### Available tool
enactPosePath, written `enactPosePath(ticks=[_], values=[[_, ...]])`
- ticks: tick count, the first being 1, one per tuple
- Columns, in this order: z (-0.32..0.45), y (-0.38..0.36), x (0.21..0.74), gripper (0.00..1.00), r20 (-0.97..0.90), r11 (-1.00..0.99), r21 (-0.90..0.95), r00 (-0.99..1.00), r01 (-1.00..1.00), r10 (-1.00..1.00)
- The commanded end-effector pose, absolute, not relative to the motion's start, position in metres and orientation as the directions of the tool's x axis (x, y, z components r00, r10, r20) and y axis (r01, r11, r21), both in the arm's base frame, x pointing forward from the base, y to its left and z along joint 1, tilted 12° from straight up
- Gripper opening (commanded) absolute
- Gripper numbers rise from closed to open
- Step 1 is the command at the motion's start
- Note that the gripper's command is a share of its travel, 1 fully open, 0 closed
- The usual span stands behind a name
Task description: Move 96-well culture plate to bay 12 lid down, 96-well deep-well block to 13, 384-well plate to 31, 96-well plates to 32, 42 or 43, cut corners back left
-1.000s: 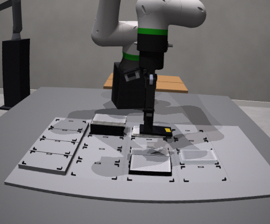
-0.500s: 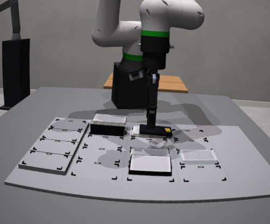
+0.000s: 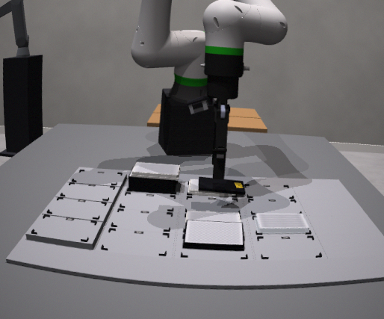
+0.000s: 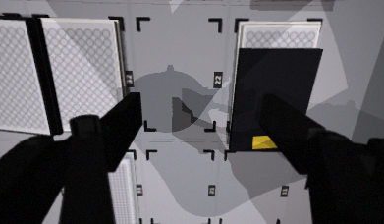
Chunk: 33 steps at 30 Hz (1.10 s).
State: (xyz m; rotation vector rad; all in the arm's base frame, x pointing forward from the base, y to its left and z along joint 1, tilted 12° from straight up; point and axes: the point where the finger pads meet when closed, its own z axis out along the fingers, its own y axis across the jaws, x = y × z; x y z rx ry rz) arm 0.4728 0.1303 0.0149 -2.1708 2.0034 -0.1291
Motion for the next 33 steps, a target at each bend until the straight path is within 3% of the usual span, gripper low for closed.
enactPosePath(ticks=[1, 20, 33], values=[[0.010, 0.134, 0.455, 0.70, -0.060, -0.072, -0.197, 0.085, -0.978, -0.995], [-0.012, 0.144, 0.391, 0.70, -0.060, -0.072, -0.197, 0.085, -0.978, -0.995], [-0.016, 0.144, 0.391, 0.70, -0.060, -0.072, -0.197, 0.085, -0.978, -0.995]])
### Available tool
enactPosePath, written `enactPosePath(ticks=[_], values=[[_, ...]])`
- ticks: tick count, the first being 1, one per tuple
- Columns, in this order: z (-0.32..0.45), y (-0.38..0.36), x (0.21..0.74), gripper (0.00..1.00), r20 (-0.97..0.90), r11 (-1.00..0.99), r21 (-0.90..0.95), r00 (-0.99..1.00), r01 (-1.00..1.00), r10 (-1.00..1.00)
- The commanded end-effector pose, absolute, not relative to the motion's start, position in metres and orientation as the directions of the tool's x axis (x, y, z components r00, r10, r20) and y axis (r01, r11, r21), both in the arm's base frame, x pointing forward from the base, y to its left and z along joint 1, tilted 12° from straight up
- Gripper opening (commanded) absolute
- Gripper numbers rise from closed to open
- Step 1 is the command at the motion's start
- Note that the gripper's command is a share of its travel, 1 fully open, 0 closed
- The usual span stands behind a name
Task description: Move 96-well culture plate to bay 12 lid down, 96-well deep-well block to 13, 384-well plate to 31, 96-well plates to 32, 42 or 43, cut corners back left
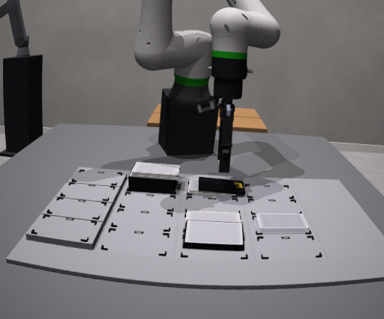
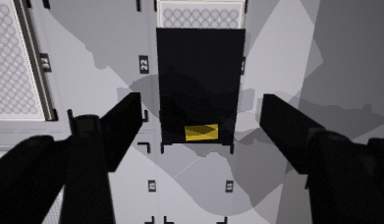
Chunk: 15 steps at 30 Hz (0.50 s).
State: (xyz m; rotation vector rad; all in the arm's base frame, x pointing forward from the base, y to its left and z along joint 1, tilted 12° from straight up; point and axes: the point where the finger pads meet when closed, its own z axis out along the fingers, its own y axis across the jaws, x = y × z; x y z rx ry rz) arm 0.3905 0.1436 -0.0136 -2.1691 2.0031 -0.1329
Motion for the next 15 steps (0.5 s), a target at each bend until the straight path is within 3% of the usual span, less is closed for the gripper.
enactPosePath(ticks=[1, 15], values=[[-0.018, 0.144, 0.392, 0.70, -0.060, -0.072, -0.197, 0.085, -0.978, -0.995], [-0.033, 0.145, 0.395, 0.70, -0.060, -0.072, -0.197, 0.085, -0.978, -0.995]])
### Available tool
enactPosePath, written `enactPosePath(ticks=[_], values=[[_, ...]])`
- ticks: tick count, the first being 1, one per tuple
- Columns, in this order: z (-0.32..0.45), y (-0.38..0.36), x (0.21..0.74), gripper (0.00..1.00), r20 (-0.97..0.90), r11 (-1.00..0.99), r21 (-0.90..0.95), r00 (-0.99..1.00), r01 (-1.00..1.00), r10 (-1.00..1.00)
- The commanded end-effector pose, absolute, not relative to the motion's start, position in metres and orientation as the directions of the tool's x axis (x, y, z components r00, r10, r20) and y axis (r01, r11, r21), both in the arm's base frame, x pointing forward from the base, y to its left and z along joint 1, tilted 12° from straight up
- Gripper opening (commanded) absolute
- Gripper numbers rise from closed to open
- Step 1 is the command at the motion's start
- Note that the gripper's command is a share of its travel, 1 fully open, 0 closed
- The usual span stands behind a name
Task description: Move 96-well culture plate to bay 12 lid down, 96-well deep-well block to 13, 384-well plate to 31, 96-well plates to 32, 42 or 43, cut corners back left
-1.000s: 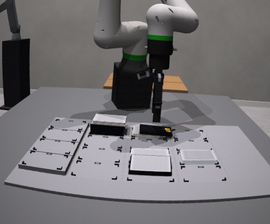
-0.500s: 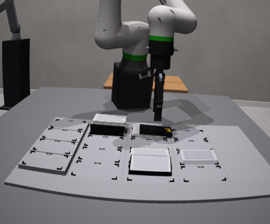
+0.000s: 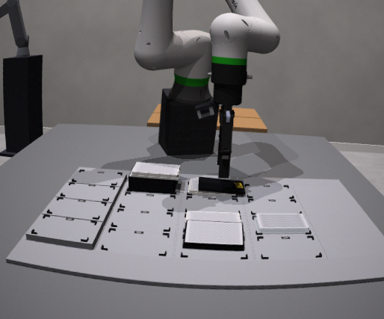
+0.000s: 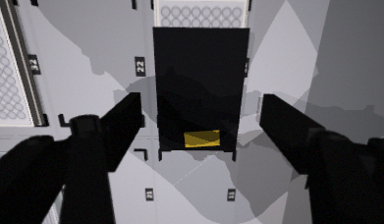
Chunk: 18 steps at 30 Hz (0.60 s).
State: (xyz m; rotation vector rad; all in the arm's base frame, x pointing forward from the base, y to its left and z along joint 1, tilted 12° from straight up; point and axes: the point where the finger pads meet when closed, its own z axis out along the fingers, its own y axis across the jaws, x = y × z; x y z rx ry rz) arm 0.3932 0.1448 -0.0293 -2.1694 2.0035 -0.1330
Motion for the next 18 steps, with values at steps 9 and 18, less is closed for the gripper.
enactPosePath(ticks=[9, 18], values=[[-0.042, 0.146, 0.396, 0.70, -0.060, -0.072, -0.197, 0.085, -0.978, -0.995], [-0.049, 0.147, 0.398, 0.70, -0.060, -0.072, -0.197, 0.085, -0.978, -0.995]])
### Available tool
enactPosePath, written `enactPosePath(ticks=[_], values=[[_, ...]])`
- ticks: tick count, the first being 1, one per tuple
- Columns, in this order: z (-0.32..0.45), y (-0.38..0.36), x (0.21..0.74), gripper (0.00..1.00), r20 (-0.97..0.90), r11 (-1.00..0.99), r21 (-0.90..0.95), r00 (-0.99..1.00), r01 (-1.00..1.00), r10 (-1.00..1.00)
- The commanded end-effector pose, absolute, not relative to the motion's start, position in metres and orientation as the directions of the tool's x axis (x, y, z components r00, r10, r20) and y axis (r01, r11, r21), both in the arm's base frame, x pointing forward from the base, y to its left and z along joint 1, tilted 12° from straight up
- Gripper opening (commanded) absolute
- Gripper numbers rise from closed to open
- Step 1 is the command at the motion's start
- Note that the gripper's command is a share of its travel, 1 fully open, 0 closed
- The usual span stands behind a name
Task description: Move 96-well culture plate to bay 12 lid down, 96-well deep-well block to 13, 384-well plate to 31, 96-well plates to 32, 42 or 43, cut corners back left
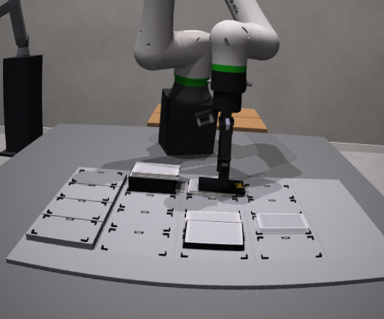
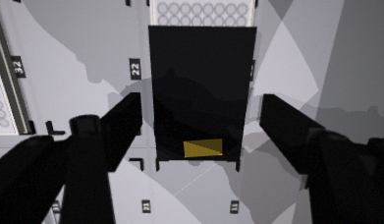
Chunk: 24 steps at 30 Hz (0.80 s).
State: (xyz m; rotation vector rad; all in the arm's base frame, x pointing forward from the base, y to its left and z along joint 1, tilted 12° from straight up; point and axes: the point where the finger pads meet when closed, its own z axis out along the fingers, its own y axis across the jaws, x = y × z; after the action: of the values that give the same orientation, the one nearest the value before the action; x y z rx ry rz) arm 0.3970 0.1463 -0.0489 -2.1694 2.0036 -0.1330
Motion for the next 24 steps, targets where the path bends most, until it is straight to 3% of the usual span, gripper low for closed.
enactPosePath(ticks=[1, 24], values=[[-0.0493, 0.1466, 0.3977, 0.70, -0.060, -0.072, -0.197, 0.085, -0.978, -0.995], [-0.0572, 0.1472, 0.3993, 0.70, -0.060, -0.072, -0.197, 0.085, -0.978, -0.995]])
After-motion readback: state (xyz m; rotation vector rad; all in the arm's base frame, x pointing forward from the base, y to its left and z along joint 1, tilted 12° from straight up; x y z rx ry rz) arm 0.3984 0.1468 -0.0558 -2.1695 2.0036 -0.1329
